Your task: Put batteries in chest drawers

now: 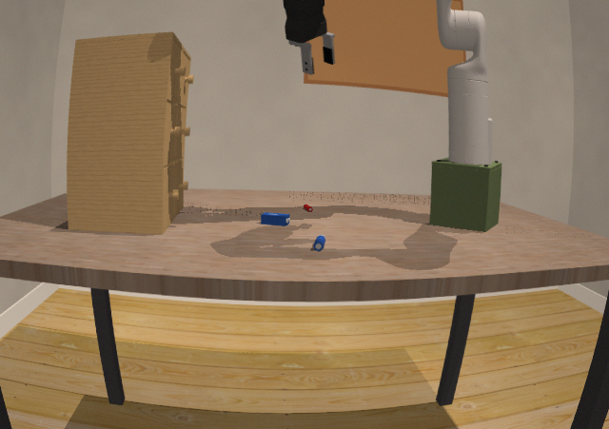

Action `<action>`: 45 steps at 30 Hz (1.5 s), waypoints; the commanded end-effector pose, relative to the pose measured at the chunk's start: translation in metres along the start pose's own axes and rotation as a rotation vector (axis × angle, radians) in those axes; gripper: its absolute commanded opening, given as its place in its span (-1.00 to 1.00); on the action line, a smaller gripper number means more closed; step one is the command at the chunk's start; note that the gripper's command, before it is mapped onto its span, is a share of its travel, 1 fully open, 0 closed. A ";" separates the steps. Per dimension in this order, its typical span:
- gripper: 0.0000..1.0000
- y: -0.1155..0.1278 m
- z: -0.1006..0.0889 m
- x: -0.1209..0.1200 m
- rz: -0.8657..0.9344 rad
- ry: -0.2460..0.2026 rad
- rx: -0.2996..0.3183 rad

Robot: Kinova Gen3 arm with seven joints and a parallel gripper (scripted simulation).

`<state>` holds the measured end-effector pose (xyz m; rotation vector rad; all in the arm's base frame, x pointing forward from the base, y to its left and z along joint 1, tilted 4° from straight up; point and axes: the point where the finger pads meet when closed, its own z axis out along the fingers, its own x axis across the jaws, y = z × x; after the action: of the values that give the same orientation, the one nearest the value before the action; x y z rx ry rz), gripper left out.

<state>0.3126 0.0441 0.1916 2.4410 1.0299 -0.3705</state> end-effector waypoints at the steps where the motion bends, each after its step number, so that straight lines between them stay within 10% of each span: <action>1: 1.00 0.002 -0.004 -0.001 0.021 0.018 0.016; 45: 1.00 0.000 -0.036 -0.005 0.267 0.139 0.196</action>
<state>0.3117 0.0585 0.2225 2.7639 0.7314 -0.2316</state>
